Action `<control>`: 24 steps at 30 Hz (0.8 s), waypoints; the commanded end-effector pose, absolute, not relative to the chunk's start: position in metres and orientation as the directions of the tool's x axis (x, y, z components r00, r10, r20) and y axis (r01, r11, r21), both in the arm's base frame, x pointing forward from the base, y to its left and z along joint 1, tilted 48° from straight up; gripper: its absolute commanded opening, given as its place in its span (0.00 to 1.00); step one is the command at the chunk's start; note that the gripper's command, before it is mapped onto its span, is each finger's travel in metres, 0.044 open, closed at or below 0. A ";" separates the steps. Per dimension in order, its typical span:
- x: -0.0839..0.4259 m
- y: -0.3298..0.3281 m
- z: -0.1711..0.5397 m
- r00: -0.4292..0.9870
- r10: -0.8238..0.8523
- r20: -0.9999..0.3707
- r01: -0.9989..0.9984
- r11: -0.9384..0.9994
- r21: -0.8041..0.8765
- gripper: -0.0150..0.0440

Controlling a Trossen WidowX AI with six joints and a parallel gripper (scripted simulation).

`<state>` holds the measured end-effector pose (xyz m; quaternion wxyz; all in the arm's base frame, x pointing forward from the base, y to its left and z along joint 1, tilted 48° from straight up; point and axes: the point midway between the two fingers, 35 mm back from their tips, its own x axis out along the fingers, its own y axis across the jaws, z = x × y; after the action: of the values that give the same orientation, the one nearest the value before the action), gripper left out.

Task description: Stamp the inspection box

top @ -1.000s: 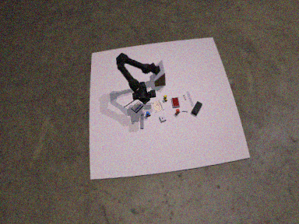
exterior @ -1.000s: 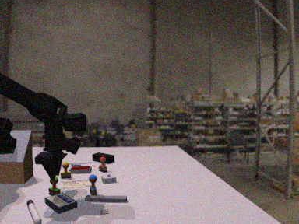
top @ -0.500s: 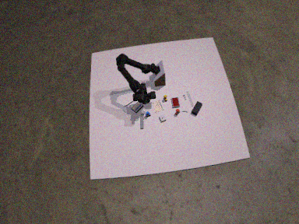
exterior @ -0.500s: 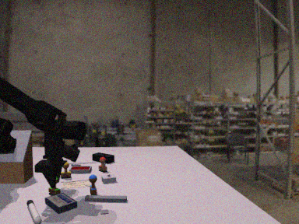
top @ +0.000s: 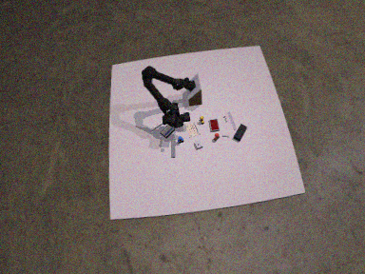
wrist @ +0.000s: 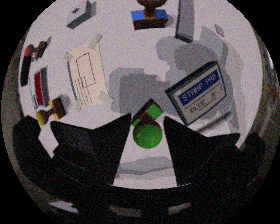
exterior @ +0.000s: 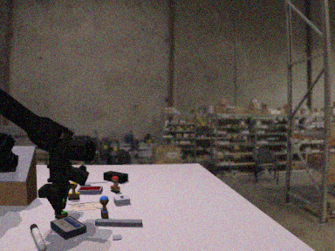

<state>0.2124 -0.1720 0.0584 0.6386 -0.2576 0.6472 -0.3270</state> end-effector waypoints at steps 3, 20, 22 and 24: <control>0.212 -0.172 0.059 -0.052 -0.751 -0.658 0.085 0.653 -0.752 0.53; 0.213 -0.171 0.059 -0.051 -0.751 -0.659 0.085 0.654 -0.752 0.25; 0.213 -0.170 0.060 -0.051 -0.750 -0.659 0.086 0.654 -0.751 0.25; 0.213 -0.170 0.060 -0.051 -0.750 -0.659 0.086 0.655 -0.751 0.25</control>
<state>0.2123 -0.1703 0.0583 0.6387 -0.2566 0.6486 -0.3250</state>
